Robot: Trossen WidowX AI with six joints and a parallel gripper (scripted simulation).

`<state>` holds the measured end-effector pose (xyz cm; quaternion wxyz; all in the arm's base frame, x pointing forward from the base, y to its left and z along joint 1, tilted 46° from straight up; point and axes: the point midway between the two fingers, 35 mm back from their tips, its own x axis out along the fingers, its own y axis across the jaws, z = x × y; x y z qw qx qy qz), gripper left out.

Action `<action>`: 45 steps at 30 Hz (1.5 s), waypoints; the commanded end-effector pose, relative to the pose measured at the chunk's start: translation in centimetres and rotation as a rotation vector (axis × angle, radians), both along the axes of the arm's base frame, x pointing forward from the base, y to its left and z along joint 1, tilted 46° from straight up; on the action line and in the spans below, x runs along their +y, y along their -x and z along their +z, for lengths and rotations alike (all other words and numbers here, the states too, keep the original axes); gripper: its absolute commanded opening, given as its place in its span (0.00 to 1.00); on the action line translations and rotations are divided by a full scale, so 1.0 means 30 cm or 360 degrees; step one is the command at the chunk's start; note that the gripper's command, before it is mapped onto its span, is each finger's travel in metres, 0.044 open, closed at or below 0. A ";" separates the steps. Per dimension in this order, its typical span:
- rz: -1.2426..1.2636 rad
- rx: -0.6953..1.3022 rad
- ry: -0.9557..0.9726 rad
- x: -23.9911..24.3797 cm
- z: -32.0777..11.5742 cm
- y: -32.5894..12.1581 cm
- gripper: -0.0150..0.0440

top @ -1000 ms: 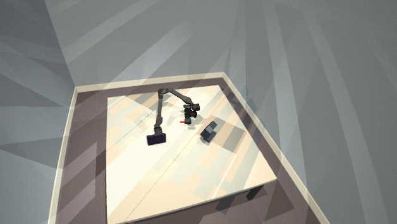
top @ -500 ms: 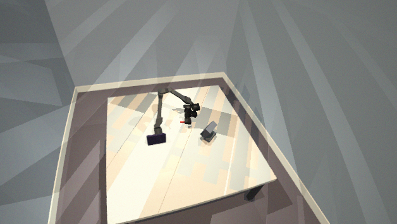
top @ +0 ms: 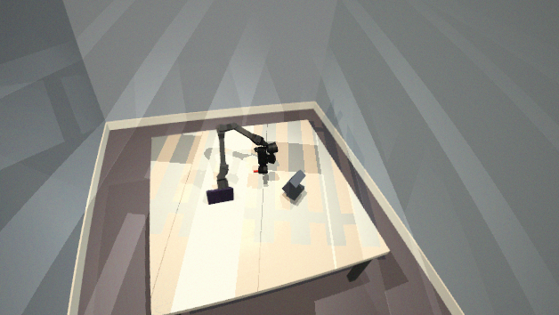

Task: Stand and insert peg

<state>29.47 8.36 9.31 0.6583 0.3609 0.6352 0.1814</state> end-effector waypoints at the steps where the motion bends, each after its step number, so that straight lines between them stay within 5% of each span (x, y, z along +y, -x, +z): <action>1: -0.0052 -0.0050 0.0023 -0.008 0.010 0.007 0.34; 45: -0.0484 -0.0454 0.0156 -0.044 0.066 0.077 0.34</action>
